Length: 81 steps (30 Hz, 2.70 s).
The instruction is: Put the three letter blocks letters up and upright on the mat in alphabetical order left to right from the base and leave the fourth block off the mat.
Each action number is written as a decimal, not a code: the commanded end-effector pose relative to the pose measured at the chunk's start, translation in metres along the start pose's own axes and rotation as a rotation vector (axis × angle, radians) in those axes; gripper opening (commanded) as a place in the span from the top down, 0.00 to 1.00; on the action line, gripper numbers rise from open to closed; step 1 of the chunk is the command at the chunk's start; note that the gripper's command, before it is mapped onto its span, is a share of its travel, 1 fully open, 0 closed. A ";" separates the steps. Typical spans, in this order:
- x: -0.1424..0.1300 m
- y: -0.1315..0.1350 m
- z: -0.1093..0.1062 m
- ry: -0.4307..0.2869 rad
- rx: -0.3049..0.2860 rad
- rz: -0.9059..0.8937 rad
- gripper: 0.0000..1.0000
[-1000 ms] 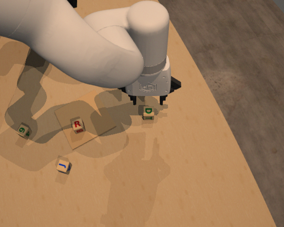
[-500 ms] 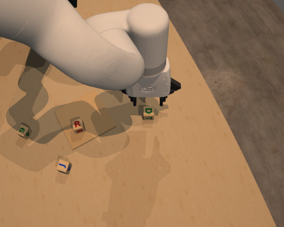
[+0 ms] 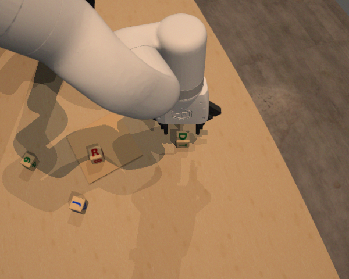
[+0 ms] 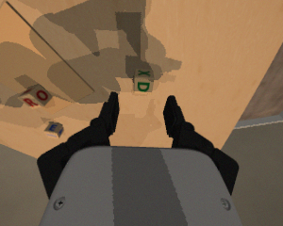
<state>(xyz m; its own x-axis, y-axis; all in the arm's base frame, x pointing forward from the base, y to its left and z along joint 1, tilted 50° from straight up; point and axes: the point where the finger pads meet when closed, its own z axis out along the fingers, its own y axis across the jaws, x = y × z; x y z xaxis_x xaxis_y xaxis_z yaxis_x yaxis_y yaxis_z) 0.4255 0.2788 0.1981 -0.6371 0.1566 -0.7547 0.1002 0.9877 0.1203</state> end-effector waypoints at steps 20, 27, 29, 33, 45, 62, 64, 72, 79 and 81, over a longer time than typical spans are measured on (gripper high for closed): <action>0.000 0.002 0.024 -0.001 -0.004 0.000 0.31; 0.000 0.002 0.027 -0.001 -0.004 0.000 0.31; 0.000 0.002 0.027 -0.001 -0.004 0.000 0.31; 0.000 0.002 0.027 -0.001 -0.004 0.000 0.31; 0.000 0.002 0.027 -0.001 -0.004 0.000 0.31; 0.000 0.002 0.027 -0.001 -0.004 0.000 0.31; 0.000 0.002 0.027 -0.001 -0.004 0.000 0.31; 0.000 0.002 0.027 -0.001 -0.004 0.000 0.31; 0.000 0.003 0.027 -0.001 -0.004 0.000 0.31; 0.000 0.003 0.027 -0.001 -0.004 0.000 0.31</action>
<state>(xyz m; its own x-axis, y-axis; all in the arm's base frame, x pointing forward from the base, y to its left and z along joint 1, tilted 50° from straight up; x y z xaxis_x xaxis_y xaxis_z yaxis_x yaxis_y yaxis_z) 0.4466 0.2804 0.1805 -0.6367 0.1567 -0.7550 0.0996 0.9876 0.1209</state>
